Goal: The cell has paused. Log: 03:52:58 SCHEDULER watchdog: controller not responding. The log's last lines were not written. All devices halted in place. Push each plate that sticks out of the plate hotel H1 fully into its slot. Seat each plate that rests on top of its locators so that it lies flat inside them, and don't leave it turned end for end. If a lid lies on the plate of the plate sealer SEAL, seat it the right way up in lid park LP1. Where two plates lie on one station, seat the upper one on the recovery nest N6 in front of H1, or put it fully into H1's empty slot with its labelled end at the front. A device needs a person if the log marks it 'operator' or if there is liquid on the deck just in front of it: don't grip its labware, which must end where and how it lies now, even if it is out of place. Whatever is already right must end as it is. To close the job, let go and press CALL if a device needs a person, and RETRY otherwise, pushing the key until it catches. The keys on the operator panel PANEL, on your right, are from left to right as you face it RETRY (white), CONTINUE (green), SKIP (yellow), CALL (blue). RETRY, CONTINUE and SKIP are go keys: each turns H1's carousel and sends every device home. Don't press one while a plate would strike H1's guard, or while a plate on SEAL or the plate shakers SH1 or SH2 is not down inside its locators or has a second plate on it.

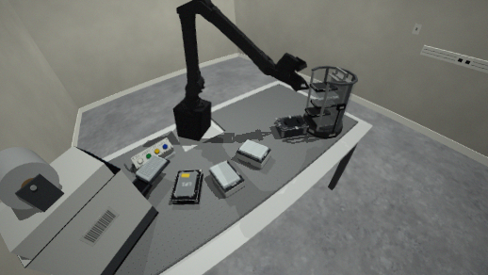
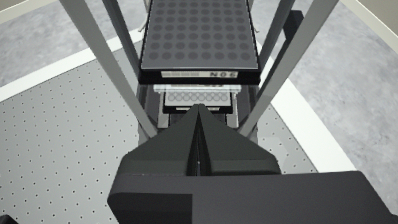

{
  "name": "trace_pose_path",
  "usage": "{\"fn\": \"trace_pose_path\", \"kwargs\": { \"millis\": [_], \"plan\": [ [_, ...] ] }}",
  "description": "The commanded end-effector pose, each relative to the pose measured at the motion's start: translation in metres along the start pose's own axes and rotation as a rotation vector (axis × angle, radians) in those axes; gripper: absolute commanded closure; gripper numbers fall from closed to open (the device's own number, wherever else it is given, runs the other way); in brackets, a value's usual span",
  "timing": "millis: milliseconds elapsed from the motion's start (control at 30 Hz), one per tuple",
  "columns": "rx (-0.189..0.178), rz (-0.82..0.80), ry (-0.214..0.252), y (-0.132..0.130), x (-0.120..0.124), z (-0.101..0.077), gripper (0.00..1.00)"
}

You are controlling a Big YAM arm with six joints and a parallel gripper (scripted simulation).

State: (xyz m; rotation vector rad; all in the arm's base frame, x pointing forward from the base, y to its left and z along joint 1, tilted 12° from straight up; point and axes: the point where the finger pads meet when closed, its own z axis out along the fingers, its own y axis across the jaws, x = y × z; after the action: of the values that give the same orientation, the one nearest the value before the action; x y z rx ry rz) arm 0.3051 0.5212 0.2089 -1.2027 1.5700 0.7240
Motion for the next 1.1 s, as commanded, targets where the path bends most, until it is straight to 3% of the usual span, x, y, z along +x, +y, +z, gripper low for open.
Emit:
{"fn": "trace_pose_path", "kwargs": {
  "millis": [0, 200, 233, 467, 533, 767, 800, 867, 1067],
  "plan": [
    [-0.003, 0.007, -0.026, 0.0, -0.026, 0.013, 1.0],
    [-0.004, 0.007, -0.027, 0.001, -0.029, 0.018, 1.0],
    [0.0, 0.004, -0.042, -0.001, -0.038, 0.014, 1.0],
    [-0.005, 0.007, -0.027, 0.002, -0.034, 0.026, 1.0],
    [0.006, -0.002, -0.035, -0.004, -0.031, 0.017, 1.0],
    [0.006, -0.002, -0.035, -0.004, -0.031, 0.017, 1.0],
    [0.003, 0.006, -0.038, -0.003, -0.04, 0.023, 1.0],
    [-0.001, 0.008, -0.027, -0.001, -0.034, 0.027, 1.0],
    [-0.003, 0.006, -0.033, 0.001, -0.039, 0.029, 1.0]
  ]
}}
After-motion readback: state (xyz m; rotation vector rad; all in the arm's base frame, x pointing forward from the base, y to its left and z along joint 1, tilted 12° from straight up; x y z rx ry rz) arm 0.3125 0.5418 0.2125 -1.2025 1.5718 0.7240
